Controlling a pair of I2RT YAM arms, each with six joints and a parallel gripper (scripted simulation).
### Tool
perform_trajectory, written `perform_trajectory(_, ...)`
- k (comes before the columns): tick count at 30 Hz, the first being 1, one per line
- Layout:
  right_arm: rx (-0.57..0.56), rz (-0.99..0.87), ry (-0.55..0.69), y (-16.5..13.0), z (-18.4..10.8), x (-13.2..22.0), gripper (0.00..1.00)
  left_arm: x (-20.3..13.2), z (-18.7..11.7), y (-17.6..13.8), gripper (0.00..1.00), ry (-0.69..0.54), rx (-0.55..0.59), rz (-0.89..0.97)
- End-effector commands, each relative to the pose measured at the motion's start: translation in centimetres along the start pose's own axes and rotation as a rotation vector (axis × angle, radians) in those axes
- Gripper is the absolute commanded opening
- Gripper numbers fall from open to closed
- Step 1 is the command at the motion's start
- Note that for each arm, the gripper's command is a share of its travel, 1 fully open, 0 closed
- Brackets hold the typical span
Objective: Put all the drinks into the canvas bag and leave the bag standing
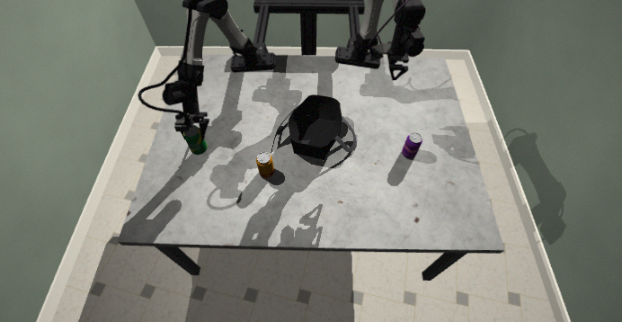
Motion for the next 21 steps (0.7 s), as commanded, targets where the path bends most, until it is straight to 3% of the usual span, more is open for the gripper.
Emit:
perform_trajectory(1,-0.138,-0.027,-0.012,4.1,-1.9,-0.1,0.70,0.2,-0.2,0.0,1.00,0.020,0.000,0.004)
perform_trajectory(3,-0.111,-0.022,-0.008,2.6,-1.5,0.1,0.70,0.2,-0.2,0.0,1.00,0.020,0.000,0.004)
perform_trajectory(7,-0.153,-0.030,-0.017,4.7,-2.1,-0.3,0.70,0.2,-0.2,0.0,1.00,0.020,0.000,0.004)
perform_trajectory(8,-0.107,-0.009,-0.026,2.3,-1.4,0.7,0.70,0.2,-0.2,0.0,1.00,0.020,0.000,0.004)
perform_trajectory(18,-0.136,-0.027,-0.002,2.9,-2.1,3.0,0.70,0.2,-0.2,0.0,1.00,0.020,0.000,0.004)
perform_trajectory(21,-0.134,-0.006,-0.022,1.8,-2.1,3.7,0.70,0.2,-0.2,0.0,1.00,0.020,0.000,0.004)
Point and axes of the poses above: on each arm, the point where the finger pads meet when closed, its own z axis out along the fingers, its own x axis across the jaws, y = z × x, the point moved 1 cm from there along -z, back along the fingers, and after that the axes turned 13 degrees about z, right-handed, at the moved point
